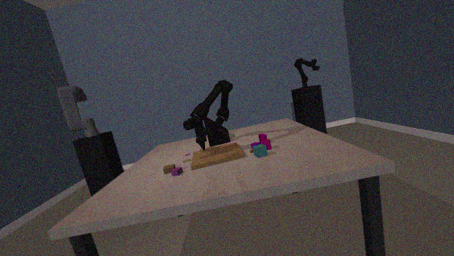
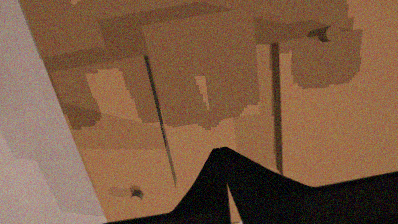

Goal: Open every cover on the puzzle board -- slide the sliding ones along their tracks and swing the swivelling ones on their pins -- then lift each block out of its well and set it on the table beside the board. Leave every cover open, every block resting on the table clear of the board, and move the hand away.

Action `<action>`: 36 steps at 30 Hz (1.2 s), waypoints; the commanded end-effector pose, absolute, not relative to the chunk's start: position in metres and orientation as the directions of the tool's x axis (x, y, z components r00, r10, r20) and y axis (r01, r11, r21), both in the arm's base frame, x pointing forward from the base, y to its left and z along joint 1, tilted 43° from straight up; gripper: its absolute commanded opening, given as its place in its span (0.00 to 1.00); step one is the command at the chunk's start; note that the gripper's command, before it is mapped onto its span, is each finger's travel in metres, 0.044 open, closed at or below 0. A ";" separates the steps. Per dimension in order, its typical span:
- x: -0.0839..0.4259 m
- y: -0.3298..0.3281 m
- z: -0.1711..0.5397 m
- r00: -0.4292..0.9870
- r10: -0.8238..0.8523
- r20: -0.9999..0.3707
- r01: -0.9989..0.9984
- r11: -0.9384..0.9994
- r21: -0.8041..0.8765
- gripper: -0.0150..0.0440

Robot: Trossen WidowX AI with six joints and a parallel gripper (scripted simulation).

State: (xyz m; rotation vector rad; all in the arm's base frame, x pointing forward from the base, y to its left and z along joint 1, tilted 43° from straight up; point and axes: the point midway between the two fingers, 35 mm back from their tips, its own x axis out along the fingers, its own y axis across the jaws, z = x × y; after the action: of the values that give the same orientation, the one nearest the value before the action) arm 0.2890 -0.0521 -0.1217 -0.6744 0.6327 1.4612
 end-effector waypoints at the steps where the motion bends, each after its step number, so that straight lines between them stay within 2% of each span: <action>1: 0.289 -0.050 -0.124 0.023 0.672 -0.741 -1.000 0.004 -0.027 0.25; 36: 0.291 -0.027 -0.120 0.023 0.671 -0.741 -1.000 0.004 -0.027 0.25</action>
State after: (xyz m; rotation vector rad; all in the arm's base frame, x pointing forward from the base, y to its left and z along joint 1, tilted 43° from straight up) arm 0.2888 -0.0284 -0.1243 -0.6692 0.6390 1.4630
